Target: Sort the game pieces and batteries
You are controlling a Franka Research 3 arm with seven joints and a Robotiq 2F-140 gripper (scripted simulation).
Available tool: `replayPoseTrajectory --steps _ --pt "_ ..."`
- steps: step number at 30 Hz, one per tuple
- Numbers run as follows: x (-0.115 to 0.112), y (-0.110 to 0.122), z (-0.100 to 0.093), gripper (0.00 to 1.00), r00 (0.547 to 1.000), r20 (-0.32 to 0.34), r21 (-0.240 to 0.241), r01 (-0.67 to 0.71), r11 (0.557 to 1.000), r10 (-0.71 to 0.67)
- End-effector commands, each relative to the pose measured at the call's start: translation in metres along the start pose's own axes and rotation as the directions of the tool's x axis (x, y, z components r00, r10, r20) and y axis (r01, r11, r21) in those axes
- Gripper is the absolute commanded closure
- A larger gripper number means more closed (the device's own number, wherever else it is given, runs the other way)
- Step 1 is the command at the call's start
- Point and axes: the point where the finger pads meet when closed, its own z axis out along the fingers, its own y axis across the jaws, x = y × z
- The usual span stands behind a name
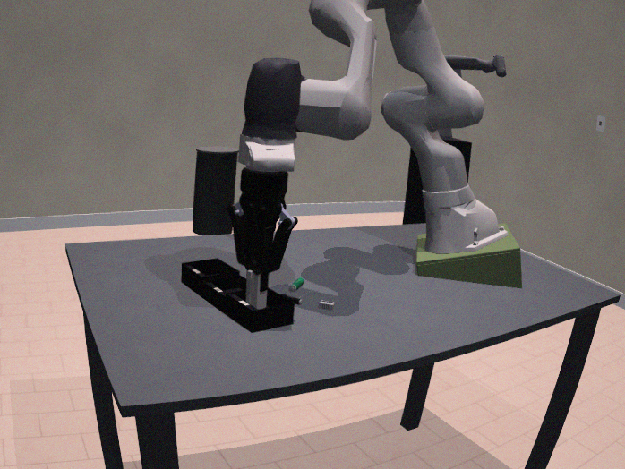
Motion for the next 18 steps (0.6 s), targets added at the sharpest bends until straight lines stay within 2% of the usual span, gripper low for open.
replayPoseTrajectory --steps 1,18 --pt "0.000 0.001 0.001 0.95 1.000 0.000 -0.002 -0.005 1.000 0.005" --pt "0.000 0.001 -0.018 0.95 1.000 0.000 -0.002 -0.005 1.000 0.005"
